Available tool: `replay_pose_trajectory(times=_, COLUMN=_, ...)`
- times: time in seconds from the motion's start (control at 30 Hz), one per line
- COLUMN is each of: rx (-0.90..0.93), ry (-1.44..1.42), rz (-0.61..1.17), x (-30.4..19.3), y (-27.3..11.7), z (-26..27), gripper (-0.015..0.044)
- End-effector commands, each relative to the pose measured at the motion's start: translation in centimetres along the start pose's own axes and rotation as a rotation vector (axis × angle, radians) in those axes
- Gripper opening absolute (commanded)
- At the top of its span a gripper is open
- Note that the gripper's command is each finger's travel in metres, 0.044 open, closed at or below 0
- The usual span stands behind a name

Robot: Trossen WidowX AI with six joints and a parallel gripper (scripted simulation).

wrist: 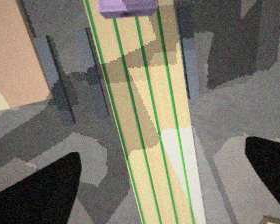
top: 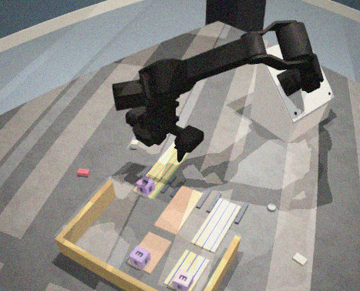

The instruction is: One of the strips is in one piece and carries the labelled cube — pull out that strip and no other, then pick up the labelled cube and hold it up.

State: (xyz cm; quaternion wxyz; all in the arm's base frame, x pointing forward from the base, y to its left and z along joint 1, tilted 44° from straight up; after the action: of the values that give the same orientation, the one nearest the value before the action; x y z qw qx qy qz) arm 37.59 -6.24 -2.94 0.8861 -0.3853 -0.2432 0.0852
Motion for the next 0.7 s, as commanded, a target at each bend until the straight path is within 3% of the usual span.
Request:
replay_pose_trajectory(times=0.0, rx=0.003, ry=0.005, rz=-0.006, x=1.5, y=-0.3, z=-0.2, gripper=0.0440)
replay_pose_trajectory(times=0.67, rx=0.003, ry=0.003, rz=-0.008, x=7.8, y=-1.2, z=-0.9, gripper=0.0440)
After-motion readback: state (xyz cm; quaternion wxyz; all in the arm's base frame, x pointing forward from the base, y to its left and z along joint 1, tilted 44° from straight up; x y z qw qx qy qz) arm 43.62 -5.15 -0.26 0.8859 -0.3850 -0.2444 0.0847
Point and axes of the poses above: the point midway between the two fingers, 35 mm back from their tips, its own y axis out along the fingers, its own z axis across the jaws, x = y × z, the point moved 7 cm from there along -y, back along the fingers, and after that the axes turned 14 degrees about -y, right-handed, at the moved point
